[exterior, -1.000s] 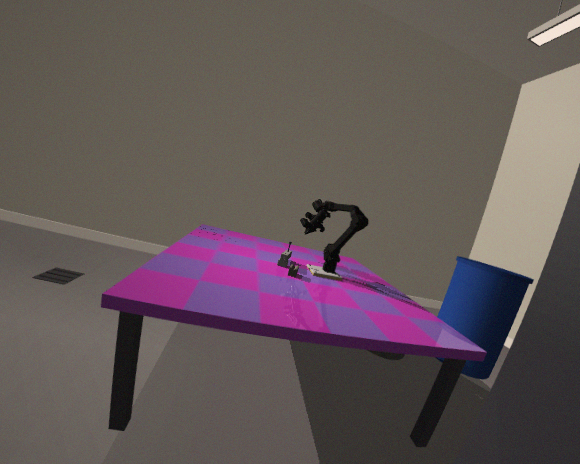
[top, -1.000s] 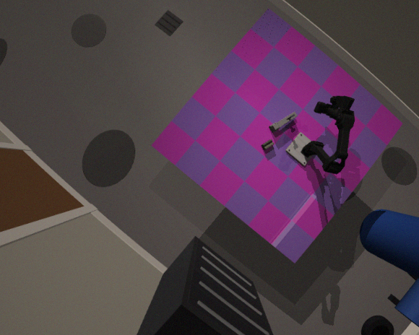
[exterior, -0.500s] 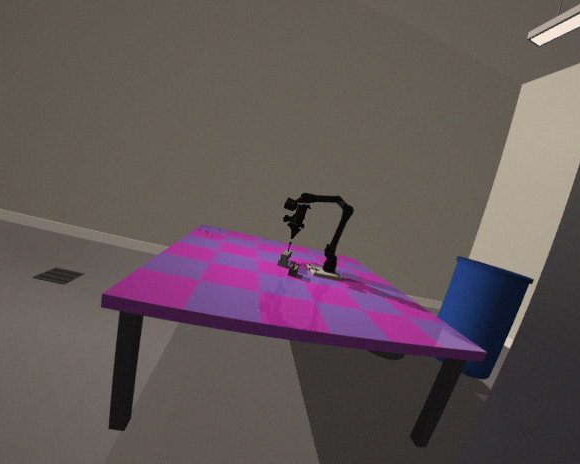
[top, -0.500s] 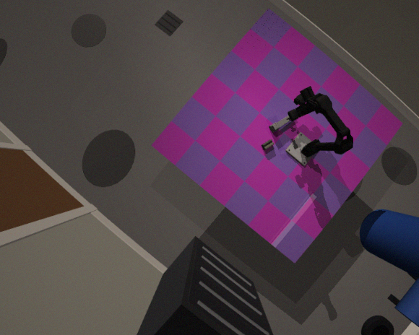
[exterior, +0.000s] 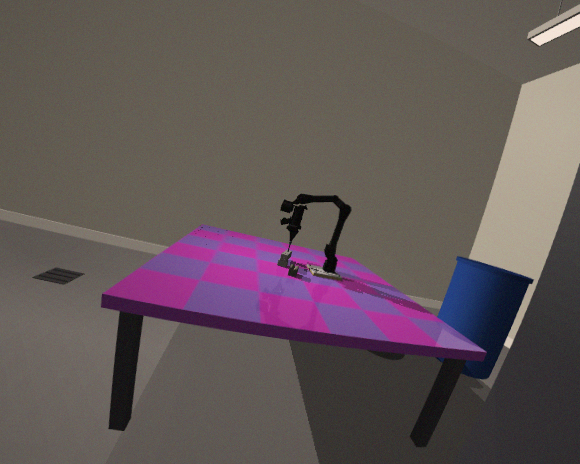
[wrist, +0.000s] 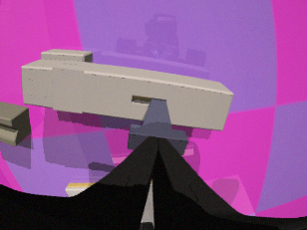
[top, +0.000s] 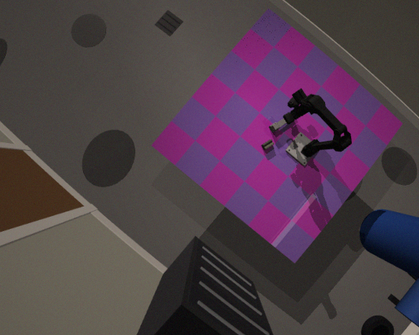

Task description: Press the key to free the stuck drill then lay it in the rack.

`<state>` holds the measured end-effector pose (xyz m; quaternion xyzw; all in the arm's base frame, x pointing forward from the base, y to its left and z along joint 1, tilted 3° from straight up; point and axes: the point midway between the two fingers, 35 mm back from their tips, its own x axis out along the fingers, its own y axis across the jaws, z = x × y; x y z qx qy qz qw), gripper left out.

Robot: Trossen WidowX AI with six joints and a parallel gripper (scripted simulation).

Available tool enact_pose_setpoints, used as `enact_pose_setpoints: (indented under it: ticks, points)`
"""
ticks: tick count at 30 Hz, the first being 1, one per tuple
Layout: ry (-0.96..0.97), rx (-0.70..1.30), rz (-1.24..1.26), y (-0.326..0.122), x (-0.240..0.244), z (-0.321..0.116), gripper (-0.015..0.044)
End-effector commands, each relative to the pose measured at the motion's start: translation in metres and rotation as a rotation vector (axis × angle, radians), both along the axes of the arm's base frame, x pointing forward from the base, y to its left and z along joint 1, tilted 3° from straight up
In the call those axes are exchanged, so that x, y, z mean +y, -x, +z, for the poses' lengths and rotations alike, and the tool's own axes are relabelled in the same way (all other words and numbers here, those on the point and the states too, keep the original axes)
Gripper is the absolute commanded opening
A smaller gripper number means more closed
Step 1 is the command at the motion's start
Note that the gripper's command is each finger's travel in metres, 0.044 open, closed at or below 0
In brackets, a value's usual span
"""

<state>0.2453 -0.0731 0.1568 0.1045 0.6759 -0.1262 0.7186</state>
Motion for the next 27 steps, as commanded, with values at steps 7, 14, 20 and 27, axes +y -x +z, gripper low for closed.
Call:
enact_pose_setpoints:
  ticks: [7, 14, 20, 27]
  points:
    - [0.004, 0.01, -0.003, -0.0002, 0.0005, -0.0072, 0.0]
    - [0.004, 0.01, -0.003, -0.0014, 0.0001, -0.0097, 0.0]
    - [0.004, 0.01, -0.003, -0.0013, 0.0001, -0.0117, 0.0]
    - [0.004, 0.01, -0.003, 0.0, 0.0005, -0.0137, 0.0]
